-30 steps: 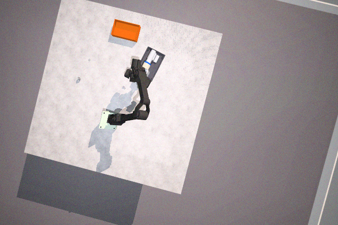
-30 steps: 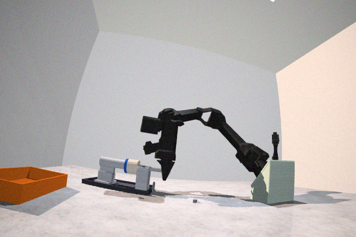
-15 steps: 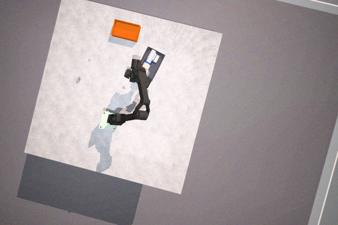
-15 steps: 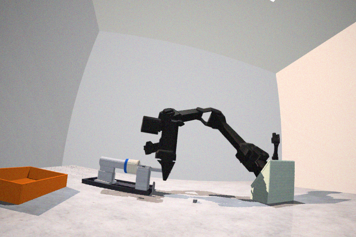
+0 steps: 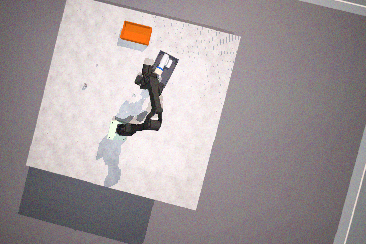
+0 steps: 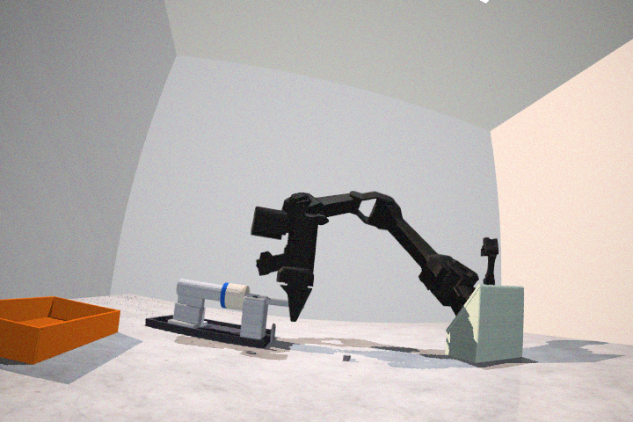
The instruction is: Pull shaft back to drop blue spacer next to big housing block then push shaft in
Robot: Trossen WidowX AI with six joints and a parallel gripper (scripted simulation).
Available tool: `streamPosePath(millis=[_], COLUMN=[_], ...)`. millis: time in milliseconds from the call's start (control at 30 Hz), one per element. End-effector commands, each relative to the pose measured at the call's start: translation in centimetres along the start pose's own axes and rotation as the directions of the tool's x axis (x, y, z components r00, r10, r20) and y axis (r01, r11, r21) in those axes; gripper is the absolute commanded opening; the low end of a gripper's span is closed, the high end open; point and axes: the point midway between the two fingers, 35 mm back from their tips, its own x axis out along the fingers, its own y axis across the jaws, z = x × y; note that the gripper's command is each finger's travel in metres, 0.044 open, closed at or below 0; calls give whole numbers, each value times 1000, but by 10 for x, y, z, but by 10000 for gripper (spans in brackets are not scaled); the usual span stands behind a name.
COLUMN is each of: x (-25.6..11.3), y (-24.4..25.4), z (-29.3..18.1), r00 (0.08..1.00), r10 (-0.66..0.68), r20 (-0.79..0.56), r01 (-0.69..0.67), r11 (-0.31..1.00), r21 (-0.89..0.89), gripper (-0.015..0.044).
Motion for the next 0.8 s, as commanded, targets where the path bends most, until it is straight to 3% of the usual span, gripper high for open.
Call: streamPosePath(millis=[0, 767], x=[0, 0], y=[1, 1], z=[-2, -4], r00=[1000, 1000], r10=[5, 5], r20=[-5, -5], r01=[-5, -5], r11=[1000, 1000], r21=[0, 0], gripper=[0, 0])
